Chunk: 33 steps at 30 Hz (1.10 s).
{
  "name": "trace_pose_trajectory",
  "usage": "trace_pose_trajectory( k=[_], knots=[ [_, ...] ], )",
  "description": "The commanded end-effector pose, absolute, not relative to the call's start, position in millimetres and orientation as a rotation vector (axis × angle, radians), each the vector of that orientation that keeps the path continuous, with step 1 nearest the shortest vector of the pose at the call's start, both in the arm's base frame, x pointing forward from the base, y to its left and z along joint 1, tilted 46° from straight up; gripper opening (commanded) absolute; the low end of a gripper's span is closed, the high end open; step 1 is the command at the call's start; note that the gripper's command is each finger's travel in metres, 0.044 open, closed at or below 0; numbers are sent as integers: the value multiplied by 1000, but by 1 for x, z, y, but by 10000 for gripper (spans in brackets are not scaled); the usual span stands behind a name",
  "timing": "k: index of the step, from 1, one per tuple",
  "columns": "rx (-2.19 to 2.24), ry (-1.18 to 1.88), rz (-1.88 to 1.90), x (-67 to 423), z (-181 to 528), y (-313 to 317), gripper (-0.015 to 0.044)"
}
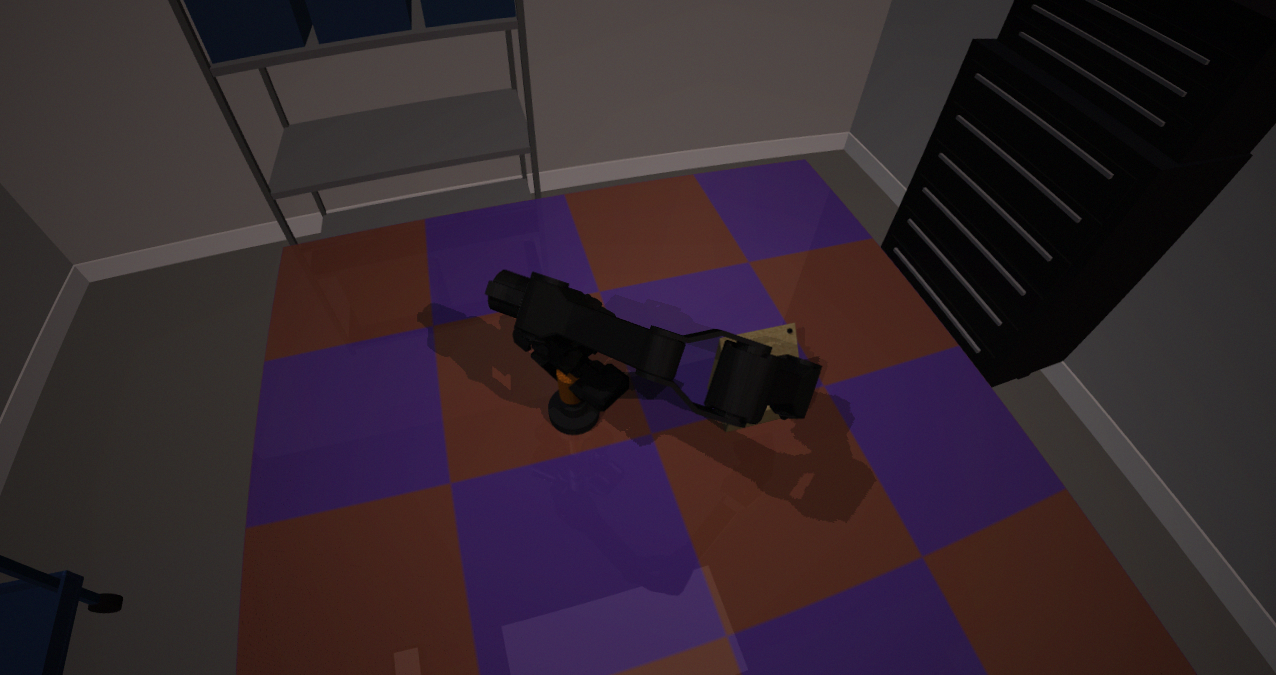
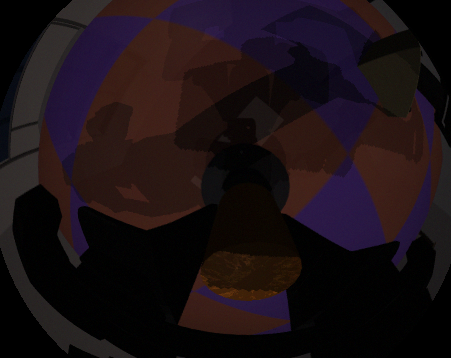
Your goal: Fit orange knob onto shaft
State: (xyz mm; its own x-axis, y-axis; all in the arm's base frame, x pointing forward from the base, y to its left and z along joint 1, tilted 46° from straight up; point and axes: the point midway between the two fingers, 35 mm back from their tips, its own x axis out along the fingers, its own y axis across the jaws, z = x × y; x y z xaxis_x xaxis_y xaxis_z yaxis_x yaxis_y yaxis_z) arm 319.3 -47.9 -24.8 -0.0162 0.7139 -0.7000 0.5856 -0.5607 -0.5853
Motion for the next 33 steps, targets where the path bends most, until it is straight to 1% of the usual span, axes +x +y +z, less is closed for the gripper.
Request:
trace_pose_trajectory(
  k=[1, 5, 13, 20, 33],
  knots=[
    [-2131, -1434, 1624, 320, -25, -48, 0],
    [-2135, -1443, 1621, 320, -25, -48, 0],
    [-2093, -1356, 1649, 320, -25, -47, 0],
    [-2115, -1401, 1635, 320, -26, -47, 0],
    [-2107, -1384, 1640, 319, -30, -41, 0]
  ],
)
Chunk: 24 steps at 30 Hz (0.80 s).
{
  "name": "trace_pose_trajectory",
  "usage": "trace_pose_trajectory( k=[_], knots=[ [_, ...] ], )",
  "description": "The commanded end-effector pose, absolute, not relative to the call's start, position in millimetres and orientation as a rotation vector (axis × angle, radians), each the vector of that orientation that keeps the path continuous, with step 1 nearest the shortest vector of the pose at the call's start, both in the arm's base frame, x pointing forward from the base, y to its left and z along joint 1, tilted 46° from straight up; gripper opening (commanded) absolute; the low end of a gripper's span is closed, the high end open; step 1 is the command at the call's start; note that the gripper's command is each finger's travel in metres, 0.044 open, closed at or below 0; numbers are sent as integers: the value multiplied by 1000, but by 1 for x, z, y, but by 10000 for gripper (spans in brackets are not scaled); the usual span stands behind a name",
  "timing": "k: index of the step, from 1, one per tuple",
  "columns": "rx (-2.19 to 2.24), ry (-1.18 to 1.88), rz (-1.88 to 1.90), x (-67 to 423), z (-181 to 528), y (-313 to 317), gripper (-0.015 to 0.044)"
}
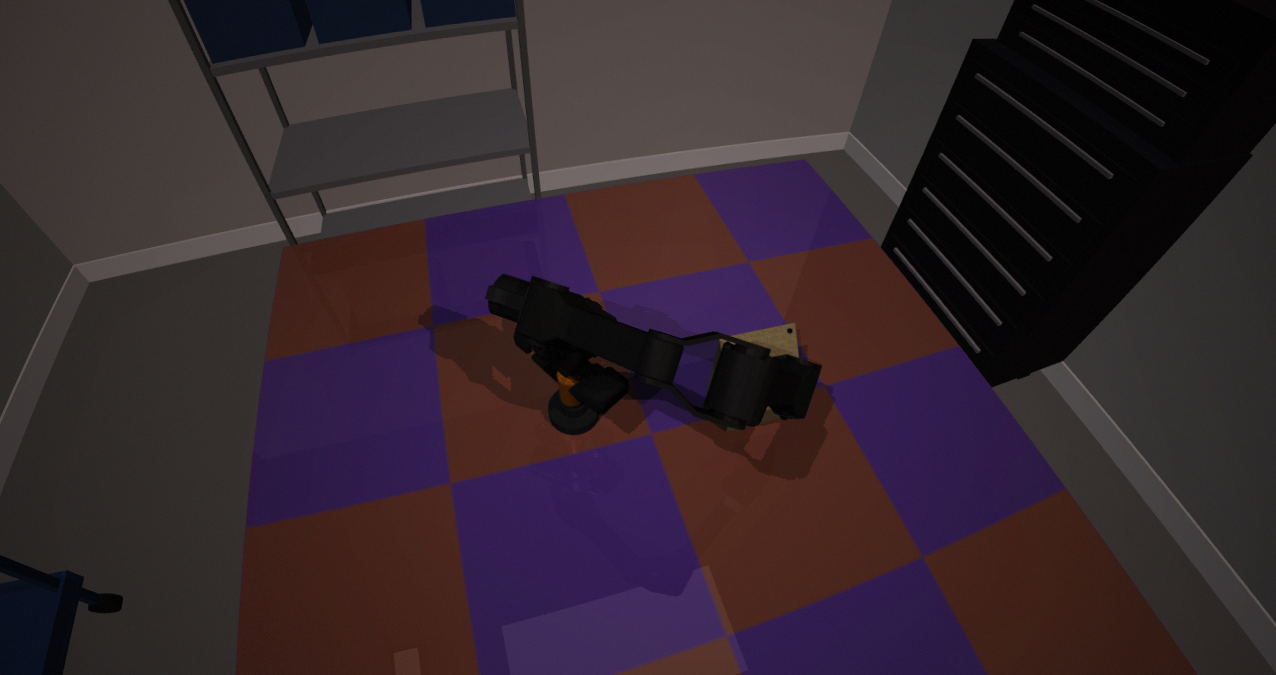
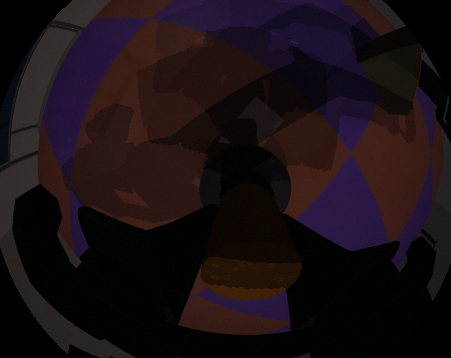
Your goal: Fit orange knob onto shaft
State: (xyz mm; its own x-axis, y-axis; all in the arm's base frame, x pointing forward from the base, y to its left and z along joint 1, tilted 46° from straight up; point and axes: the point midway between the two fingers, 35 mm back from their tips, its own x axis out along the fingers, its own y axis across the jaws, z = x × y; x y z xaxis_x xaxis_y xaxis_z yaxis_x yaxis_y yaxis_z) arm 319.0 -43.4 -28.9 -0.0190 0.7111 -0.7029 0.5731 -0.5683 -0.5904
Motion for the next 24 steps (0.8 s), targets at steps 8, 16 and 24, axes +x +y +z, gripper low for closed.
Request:
trace_pose_trajectory(
  k=[8, 16, 24],
  knots=[
    [-2107, -1384, 1640, 319, -36, -35, 0],
    [-2107, -1391, 1649, 319, -35, -37, 0],
    [-2107, -1391, 1649, 319, -35, -37, 210]
  ],
)
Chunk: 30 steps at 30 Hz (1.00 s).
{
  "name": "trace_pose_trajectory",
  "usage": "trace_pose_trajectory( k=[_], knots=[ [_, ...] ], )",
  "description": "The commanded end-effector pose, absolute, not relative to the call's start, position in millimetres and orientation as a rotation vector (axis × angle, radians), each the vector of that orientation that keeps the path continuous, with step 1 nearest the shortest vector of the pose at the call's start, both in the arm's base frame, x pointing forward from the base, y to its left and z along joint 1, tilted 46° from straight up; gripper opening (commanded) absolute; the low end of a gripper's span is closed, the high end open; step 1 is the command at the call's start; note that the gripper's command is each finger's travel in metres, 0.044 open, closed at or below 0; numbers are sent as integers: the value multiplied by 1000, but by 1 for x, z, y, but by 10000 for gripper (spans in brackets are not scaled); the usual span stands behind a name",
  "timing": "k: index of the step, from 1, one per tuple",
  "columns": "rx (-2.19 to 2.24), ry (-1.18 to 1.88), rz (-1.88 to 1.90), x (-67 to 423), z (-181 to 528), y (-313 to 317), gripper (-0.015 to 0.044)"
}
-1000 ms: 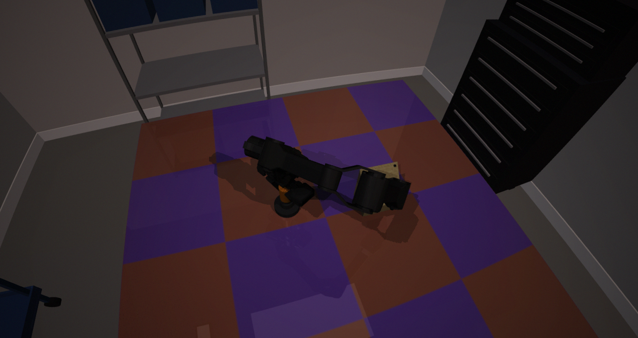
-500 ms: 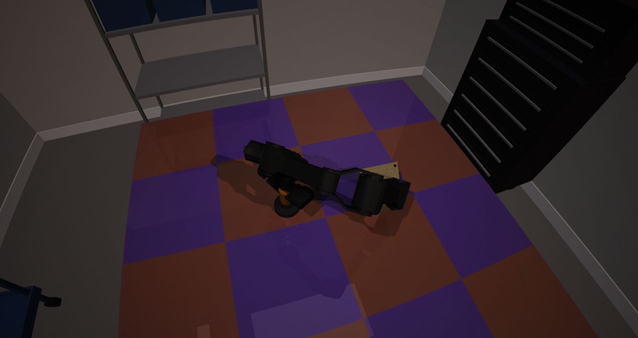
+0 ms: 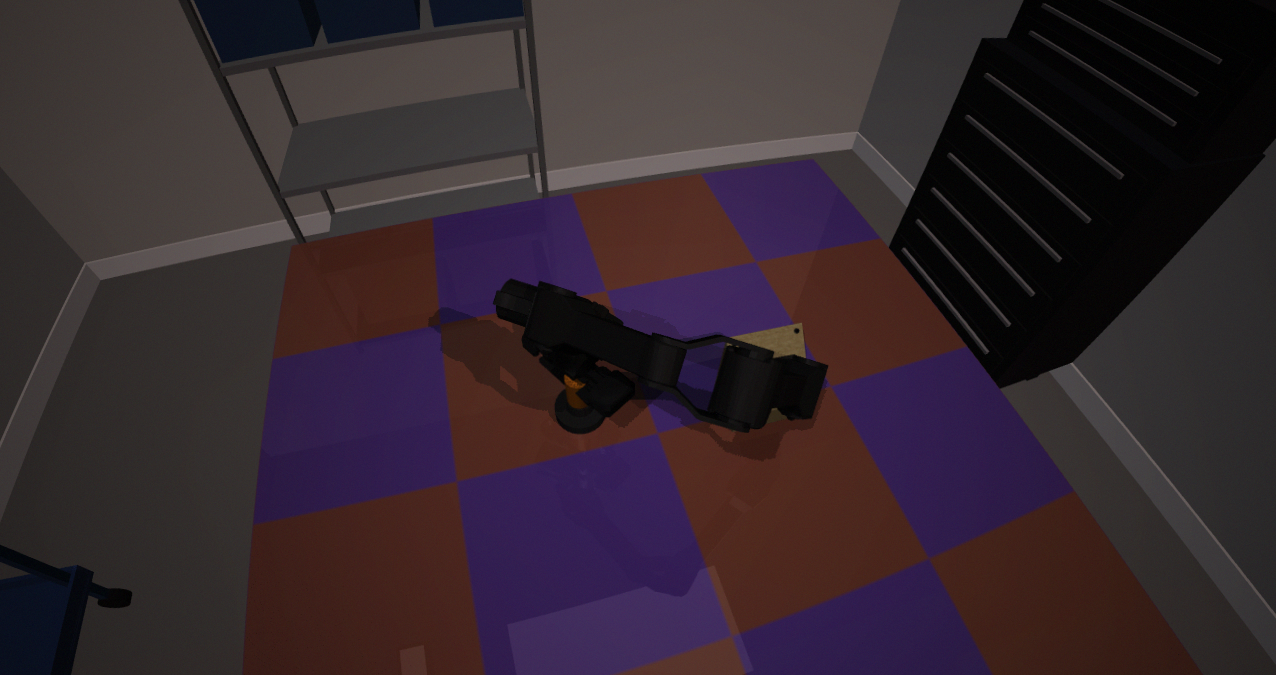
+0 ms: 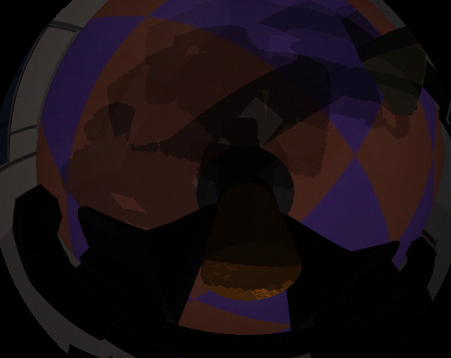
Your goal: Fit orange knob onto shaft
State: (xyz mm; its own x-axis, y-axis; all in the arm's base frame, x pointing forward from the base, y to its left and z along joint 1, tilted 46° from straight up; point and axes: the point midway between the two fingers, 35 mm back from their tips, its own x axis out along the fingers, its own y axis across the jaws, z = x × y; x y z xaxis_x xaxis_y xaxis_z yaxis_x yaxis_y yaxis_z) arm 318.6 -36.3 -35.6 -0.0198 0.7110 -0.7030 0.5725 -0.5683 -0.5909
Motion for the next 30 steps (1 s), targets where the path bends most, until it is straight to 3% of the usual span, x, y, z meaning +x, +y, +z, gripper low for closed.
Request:
trace_pose_trajectory(
  k=[1, 9, 15, 22, 30],
  knots=[
    [-2107, -1391, 1649, 319, -35, -37, 236],
    [-2107, -1391, 1649, 319, -35, -37, 440],
    [-2107, -1390, 1649, 319, -34, -39, 440],
    [-2108, -1386, 1654, 320, 29, -104, 440],
    [-2108, -1386, 1654, 324, 30, -107, 440]
  ],
)
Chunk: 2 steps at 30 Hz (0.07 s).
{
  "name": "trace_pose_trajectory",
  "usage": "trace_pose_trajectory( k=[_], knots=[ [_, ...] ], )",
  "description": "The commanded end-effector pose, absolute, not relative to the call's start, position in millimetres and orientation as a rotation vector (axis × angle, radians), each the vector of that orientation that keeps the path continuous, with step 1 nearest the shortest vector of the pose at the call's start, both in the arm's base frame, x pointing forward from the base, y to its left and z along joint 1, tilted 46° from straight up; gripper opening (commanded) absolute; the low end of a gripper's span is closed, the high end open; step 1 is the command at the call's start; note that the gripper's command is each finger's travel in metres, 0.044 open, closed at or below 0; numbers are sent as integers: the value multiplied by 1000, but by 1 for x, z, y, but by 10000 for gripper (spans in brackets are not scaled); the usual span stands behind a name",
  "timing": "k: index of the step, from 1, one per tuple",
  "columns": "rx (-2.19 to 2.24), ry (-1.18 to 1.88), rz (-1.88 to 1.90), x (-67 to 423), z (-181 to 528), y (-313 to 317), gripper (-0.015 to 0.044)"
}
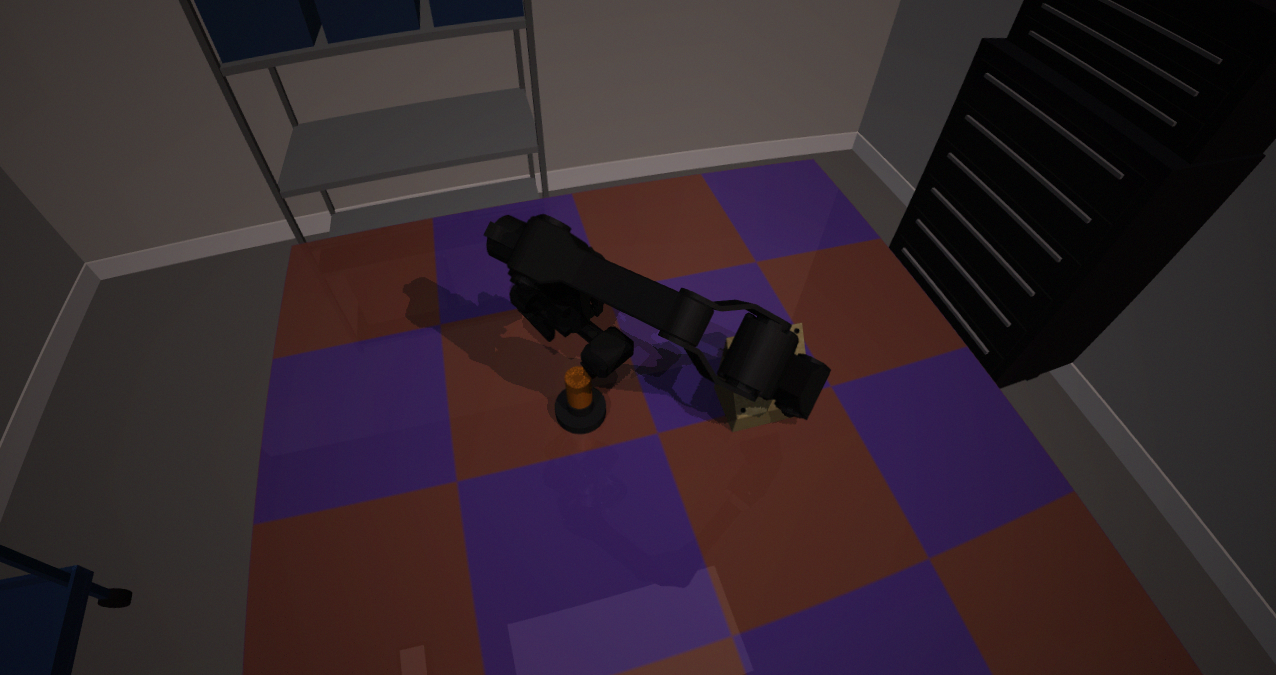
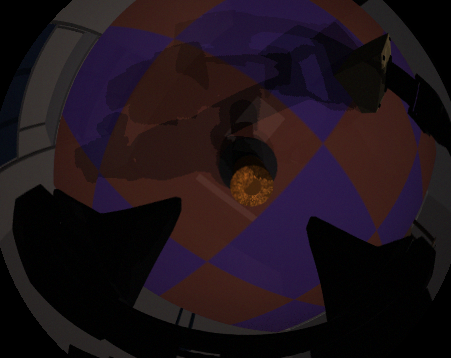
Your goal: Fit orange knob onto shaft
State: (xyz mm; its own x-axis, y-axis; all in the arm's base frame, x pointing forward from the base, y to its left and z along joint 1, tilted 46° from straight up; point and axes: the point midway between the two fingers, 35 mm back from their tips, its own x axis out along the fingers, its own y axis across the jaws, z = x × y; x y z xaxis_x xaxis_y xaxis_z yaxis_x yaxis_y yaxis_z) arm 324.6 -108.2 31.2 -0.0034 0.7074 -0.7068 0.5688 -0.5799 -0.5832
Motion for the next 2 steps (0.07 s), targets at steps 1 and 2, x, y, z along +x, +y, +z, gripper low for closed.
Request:
trace_pose_trajectory(
  k=[1, 2],
  knots=[
    [-2108, -1386, 1654, 324, 30, -107, 440],
    [-2108, -1386, 1654, 324, 30, -107, 440]
  ],
)
